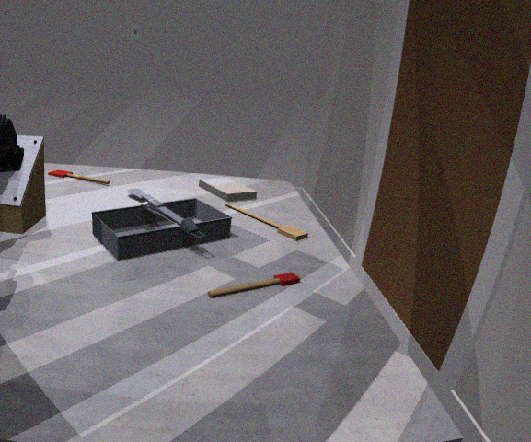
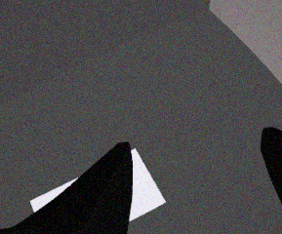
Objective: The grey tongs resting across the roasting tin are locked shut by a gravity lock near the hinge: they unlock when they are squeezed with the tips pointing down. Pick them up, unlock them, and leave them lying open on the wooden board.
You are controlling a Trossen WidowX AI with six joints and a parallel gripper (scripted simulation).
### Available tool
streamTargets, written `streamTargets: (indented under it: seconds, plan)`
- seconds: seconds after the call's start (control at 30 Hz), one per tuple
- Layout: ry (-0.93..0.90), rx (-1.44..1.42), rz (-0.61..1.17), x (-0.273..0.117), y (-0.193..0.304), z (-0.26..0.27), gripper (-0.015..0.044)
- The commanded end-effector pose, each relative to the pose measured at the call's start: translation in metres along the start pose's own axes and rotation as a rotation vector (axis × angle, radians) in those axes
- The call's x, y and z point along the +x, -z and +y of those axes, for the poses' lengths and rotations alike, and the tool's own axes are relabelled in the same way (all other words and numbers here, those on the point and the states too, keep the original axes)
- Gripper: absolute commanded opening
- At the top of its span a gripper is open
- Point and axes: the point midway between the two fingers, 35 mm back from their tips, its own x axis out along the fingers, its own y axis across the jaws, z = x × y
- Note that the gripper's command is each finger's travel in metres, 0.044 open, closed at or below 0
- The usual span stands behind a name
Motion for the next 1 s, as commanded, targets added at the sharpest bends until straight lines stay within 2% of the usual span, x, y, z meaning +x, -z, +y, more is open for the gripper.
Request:
streamTargets:
  seconds: [0.0,0.17,0.37,0.63,0.8,0.97]
  plan:
    - [-0.078,0.082,0.150,0.011,0.037,0.035,0.0260]
    - [-0.164,0.195,0.368,0.014,0.095,0.082,0.0260]
    - [-0.221,0.259,0.595,-0.001,0.155,0.122,0.0260]
    - [-0.215,0.387,0.990,-0.062,0.247,0.168,0.0260]
    - [-0.206,0.396,1.099,-0.086,0.268,0.176,0.0260]
    - [-0.157,0.424,1.294,-0.135,0.303,0.182,0.0260]
